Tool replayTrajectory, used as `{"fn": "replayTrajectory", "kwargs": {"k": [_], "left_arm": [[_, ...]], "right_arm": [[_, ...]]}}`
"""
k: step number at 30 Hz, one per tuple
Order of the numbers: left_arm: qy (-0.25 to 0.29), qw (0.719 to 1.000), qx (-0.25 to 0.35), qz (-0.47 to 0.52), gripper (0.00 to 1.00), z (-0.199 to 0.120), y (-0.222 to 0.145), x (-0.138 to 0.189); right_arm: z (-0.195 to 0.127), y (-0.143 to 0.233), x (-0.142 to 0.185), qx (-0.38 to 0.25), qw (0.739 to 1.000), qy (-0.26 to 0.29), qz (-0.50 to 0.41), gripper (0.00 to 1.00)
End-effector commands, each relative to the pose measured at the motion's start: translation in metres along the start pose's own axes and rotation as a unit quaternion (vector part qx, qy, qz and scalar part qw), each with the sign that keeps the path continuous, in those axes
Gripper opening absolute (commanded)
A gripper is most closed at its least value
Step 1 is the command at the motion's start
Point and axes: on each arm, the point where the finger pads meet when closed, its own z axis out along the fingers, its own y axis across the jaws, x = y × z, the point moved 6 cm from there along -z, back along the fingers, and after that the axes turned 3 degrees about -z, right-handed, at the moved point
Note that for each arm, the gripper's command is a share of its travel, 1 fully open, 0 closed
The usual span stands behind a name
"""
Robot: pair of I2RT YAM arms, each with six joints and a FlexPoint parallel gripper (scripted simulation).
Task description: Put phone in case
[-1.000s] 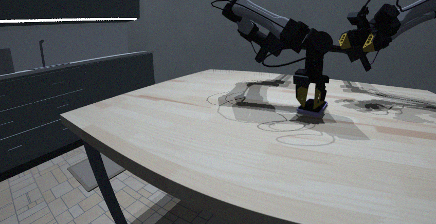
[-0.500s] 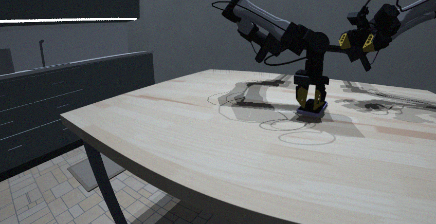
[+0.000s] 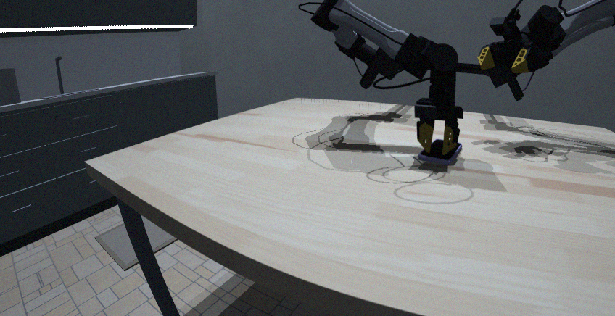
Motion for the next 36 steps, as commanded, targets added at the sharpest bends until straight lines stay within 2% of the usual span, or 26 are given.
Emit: {"fn": "replayTrajectory", "kwargs": {"k": [1,19,23,28,36], "left_arm": [[-0.014,1.000,-0.006,-0.001,1.00,0.002,0.005,-0.008],[-0.014,1.000,-0.006,-0.001,1.00,0.002,0.005,-0.008],[-0.014,1.000,-0.006,-0.001,1.00,0.002,0.005,-0.008],[-0.014,1.000,-0.006,-0.001,1.00,0.002,0.005,-0.008],[-0.014,1.000,-0.006,-0.001,1.00,0.002,0.005,-0.008]], "right_arm": [[0.033,0.000,0.014,-0.038,0.999,0.036,0.014,0.36],[0.049,-0.004,0.023,-0.071,0.996,0.051,0.015,0.36],[0.034,0.001,0.014,-0.040,0.997,0.060,0.011,0.36],[-0.014,0.009,-0.014,0.027,0.999,0.032,0.003,0.36],[-0.011,0.005,-0.017,0.032,0.999,0.036,0.008,0.36]]}}
